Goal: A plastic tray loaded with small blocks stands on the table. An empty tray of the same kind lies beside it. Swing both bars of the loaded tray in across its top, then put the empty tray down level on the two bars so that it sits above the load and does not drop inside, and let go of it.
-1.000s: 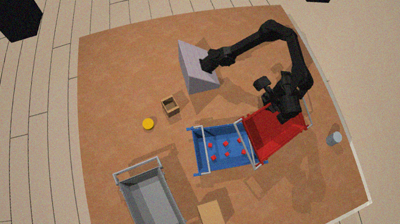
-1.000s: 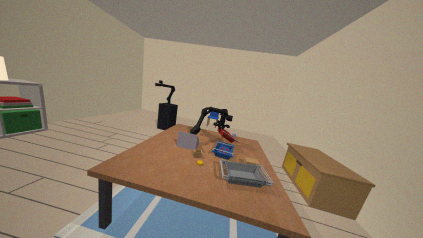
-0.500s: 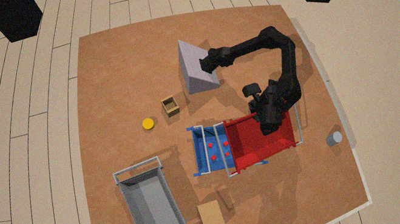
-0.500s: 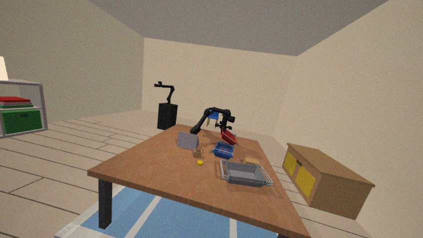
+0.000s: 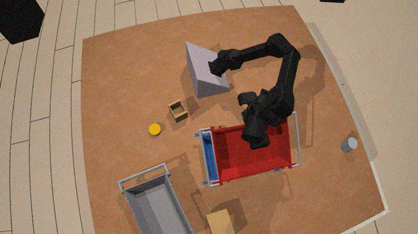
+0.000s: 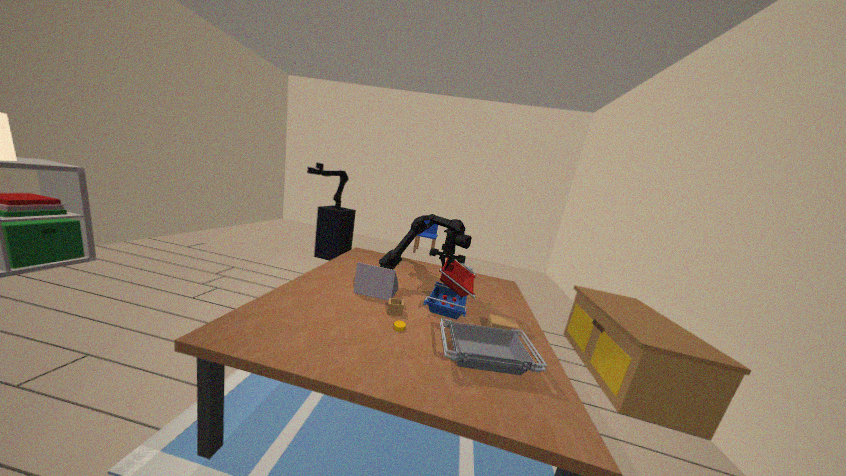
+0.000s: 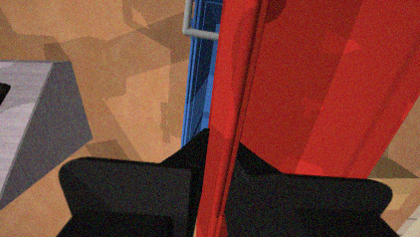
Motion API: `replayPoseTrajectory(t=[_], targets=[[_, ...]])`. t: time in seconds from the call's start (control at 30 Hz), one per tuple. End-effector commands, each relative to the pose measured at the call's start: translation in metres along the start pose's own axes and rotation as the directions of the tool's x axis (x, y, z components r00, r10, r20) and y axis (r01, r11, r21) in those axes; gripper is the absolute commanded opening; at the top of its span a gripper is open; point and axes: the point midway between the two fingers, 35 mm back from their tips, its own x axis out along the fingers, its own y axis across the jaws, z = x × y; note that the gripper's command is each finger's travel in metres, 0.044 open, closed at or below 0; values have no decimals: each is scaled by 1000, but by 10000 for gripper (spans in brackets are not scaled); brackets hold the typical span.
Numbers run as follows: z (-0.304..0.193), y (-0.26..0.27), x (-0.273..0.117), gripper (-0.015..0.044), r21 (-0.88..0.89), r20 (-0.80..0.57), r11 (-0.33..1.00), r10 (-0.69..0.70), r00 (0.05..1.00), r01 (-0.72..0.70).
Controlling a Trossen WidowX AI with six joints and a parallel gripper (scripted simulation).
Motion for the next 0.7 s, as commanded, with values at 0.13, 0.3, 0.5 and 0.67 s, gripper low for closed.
replayPoseTrajectory(t=[0.13, 0.3, 0.5, 0.67], targets=[[-27, -2, -9, 0, 52, 9, 998, -27, 1000, 27], [-27, -2, -9, 0, 52, 9, 998, -27, 1000, 27], [-27, -2, -9, 0, 52, 9, 998, -27, 1000, 27], [-27, -2, -9, 0, 52, 9, 998, -27, 1000, 27]])
